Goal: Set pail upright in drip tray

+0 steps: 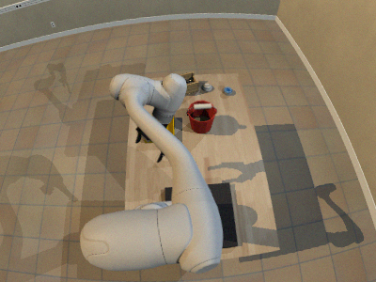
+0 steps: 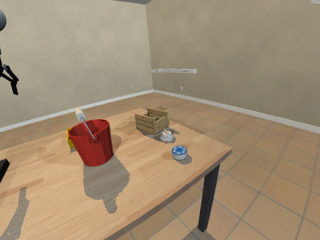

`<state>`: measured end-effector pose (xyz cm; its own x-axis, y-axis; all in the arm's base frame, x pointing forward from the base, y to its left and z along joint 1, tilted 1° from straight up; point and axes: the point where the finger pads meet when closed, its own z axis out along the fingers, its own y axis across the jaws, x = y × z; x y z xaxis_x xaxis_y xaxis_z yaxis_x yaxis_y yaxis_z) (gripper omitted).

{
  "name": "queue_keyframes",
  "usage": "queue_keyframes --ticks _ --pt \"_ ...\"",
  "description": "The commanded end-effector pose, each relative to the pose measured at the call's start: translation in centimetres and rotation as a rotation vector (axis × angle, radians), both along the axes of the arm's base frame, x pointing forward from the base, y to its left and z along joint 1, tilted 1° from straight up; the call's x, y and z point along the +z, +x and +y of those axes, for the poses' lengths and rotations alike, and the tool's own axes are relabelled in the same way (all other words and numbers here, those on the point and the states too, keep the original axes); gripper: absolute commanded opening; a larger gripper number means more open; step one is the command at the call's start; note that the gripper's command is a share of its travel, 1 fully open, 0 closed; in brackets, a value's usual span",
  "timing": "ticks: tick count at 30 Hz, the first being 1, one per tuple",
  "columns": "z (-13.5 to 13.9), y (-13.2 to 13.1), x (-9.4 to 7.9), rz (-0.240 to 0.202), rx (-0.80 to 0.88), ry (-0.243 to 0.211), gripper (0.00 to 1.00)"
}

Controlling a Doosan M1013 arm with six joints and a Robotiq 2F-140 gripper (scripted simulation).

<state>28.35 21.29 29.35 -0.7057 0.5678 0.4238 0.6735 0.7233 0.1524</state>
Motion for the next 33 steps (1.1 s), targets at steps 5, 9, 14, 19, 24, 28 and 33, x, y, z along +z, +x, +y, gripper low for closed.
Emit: queue_keyframes --ticks 5,9,14,19,24,28,33 --pt "0.0 0.0 0.0 -0.001 0.0 0.001 1.0" --pt "0.0 0.0 0.0 -0.001 0.0 0.001 1.0" --pt "0.0 0.0 0.0 -0.001 0.0 0.001 1.0" --pt "-0.5 1.2 0.1 -0.005 -0.023 -0.015 1.0" --pt "-3.3 6.3 0.0 -0.005 -0.13 -0.086 1.0" --pt "-5.1 9.2 -0.1 -0.006 -0.193 -0.127 1.0" --pt "-7.0 12.0 -0.2 -0.007 -0.256 -0.166 1.0"
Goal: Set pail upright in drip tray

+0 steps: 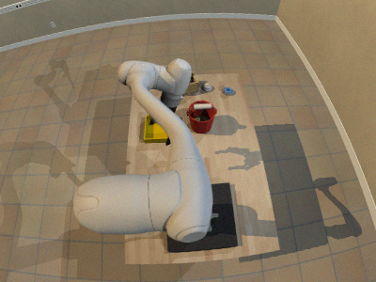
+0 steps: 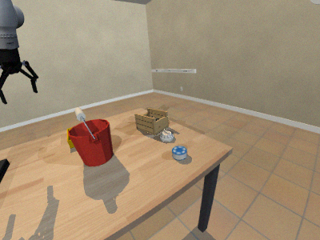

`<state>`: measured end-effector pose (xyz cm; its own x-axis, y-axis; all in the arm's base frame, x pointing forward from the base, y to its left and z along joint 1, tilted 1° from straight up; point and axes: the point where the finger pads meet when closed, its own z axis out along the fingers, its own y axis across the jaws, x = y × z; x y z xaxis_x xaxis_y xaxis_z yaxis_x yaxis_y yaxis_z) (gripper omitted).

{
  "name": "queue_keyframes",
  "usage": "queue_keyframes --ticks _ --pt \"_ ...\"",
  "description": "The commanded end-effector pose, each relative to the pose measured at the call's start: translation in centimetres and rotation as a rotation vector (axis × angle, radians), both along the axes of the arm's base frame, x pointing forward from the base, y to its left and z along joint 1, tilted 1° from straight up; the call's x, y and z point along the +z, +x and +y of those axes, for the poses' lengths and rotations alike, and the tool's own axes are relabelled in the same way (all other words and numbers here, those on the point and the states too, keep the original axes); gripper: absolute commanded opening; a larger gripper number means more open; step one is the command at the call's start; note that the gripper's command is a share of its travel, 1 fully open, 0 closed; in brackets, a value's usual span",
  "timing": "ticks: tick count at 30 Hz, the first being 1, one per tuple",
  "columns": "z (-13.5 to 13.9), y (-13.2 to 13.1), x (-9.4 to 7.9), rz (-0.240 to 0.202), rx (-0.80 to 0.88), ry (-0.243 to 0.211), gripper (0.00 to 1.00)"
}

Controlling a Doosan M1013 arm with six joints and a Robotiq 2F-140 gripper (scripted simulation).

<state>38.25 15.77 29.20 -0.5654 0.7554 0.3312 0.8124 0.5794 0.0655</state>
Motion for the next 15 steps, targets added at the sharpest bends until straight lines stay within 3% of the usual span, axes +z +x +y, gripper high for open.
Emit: queue_keyframes --ticks 1,2,15 --pt "-1.5 2.1 -0.1 -0.004 -0.043 -0.031 1.0" --pt "-2.8 3.9 -0.2 -0.005 -0.083 -0.055 1.0" --pt "-9.8 12.2 -0.7 -0.016 -0.275 -0.172 1.0"
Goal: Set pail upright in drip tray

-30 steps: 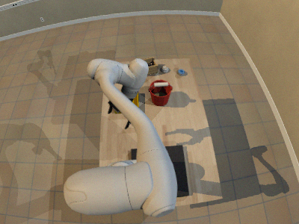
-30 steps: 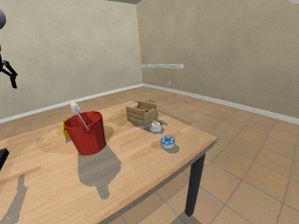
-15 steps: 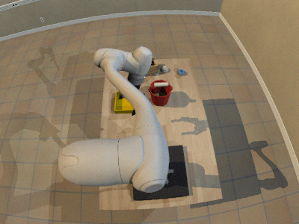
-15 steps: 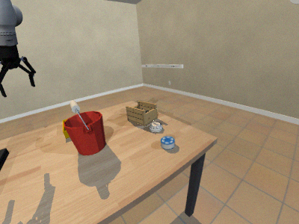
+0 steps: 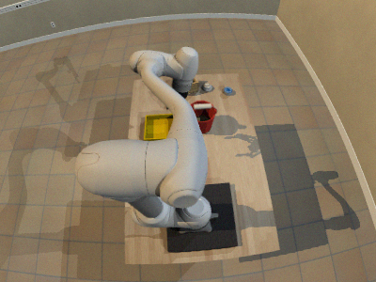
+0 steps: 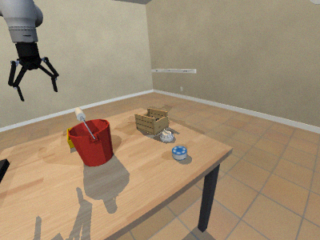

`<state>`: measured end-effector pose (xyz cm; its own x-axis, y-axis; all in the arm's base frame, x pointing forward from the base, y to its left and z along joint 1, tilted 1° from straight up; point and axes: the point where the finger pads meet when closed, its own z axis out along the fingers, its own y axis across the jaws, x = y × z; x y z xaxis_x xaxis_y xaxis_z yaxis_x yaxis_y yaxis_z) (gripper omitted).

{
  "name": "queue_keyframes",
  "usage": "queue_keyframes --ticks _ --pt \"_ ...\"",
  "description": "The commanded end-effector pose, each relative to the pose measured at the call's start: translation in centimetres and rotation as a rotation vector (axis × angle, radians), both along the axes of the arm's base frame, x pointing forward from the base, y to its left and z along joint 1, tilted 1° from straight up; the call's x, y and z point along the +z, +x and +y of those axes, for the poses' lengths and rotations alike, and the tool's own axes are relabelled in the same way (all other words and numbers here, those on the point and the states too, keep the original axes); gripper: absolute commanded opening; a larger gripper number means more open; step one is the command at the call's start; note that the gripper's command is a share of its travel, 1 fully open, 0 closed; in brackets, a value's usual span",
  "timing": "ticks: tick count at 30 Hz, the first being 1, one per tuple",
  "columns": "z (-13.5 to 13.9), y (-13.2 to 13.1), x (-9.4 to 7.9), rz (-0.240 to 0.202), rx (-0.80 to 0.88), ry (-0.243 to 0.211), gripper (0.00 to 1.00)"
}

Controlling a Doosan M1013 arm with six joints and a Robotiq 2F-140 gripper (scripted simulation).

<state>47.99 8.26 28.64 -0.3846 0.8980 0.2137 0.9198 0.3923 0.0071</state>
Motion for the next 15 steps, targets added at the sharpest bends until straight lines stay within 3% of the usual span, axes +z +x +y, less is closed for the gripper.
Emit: queue_keyframes --ticks 1,3,4,15 --pt "-2.9 3.1 -0.2 -0.007 -0.069 -0.045 1.0" --pt "-2.9 3.1 -0.2 -0.007 -0.069 -0.045 1.0" --pt "-4.4 4.6 -0.3 -0.01 -0.107 -0.067 1.0" --pt "-11.3 10.6 -1.0 -0.026 -0.262 -0.157 1.0"
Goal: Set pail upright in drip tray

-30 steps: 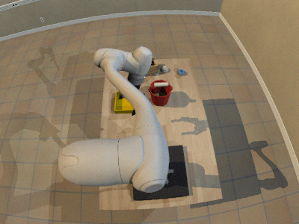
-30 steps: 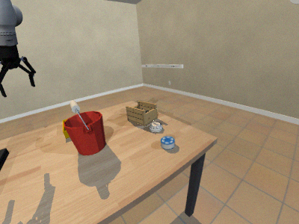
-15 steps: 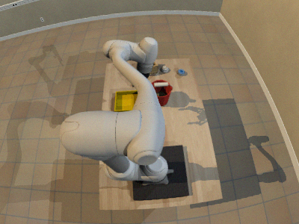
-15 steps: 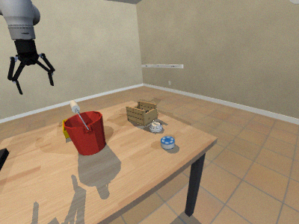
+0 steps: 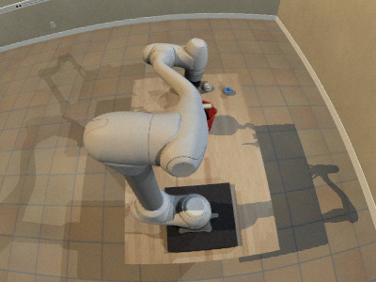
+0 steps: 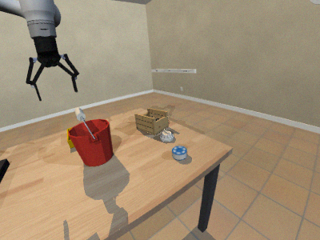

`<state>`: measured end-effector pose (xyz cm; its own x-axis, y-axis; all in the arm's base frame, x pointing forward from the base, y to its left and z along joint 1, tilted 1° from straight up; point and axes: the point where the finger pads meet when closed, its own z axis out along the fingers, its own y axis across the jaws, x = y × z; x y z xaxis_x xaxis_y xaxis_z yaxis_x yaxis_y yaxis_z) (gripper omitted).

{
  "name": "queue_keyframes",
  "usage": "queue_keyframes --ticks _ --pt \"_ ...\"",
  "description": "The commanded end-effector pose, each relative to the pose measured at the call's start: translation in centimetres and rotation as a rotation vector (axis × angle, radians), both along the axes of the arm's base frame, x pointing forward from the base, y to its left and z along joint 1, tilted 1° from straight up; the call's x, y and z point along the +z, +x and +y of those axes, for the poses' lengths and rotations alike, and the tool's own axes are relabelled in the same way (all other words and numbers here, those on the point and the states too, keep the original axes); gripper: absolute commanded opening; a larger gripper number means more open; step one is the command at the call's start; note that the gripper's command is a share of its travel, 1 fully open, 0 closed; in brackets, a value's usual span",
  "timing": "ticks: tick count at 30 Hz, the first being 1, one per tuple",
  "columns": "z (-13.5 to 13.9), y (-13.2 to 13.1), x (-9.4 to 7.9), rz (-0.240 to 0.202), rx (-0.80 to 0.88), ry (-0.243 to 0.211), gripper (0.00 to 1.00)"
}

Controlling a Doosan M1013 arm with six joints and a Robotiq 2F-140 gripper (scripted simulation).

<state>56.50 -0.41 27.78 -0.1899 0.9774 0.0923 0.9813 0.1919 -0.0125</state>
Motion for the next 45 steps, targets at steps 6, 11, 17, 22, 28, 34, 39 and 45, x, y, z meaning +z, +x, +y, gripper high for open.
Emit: queue_keyframes --ticks 6,11,17,22,28,34,39,45 --pt "-6.3 5.0 -0.6 -0.018 -0.13 -0.079 1.0" --pt "-8.3 6.3 -0.8 -0.023 -0.169 -0.101 1.0" --pt "-8.2 6.1 -0.9 -0.019 -0.168 -0.1 1.0" --pt "-8.1 6.1 -0.9 -0.019 -0.165 -0.1 1.0" --pt "-8.1 6.1 -0.9 -0.019 -0.165 -0.099 1.0" --pt "-8.1 6.1 -0.9 -0.019 -0.165 -0.099 1.0" --pt "-8.1 6.1 -0.9 -0.019 -0.165 -0.099 1.0" --pt "-8.1 6.1 -0.9 -0.019 -0.165 -0.099 1.0"
